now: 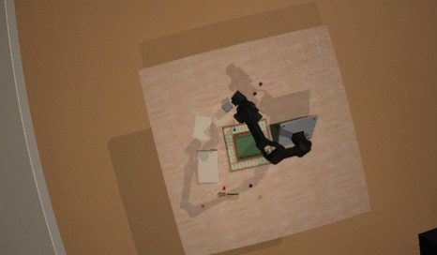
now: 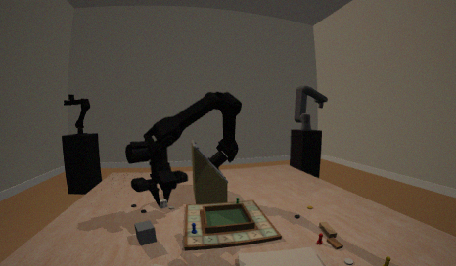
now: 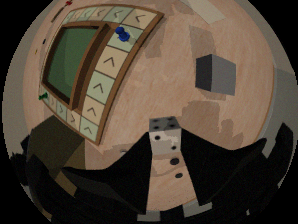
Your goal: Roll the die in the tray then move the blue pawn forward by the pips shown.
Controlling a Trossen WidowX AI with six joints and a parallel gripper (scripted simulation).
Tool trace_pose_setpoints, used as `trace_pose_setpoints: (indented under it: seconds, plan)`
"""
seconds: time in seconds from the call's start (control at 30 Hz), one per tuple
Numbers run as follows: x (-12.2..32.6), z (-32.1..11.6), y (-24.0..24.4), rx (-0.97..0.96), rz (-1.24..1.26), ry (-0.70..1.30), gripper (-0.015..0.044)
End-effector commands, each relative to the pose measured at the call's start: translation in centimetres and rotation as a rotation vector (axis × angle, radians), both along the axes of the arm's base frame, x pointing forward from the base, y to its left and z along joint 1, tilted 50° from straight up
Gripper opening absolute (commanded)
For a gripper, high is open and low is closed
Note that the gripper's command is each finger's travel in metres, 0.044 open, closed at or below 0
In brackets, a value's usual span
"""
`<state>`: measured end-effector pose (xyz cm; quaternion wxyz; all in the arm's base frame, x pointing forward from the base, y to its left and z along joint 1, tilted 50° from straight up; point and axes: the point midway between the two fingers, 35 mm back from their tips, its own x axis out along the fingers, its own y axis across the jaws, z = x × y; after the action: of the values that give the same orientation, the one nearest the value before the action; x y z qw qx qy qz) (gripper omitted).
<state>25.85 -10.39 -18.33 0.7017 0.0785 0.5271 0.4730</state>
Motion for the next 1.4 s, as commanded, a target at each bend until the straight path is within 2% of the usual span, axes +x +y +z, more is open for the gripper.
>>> trace_pose_setpoints:
  seconds: [0.0, 0.3, 1.37]
  plan:
    - [-0.3, 3.1, -2.9, -0.002, 0.008, 0.001, 0.0000]
    - [-0.4, 4.2, -3.7, -0.002, -0.004, 0.015, 0.0000]
    - [2.5, 10.0, 2.9, -0.024, -0.611, 0.674, 0.0000]
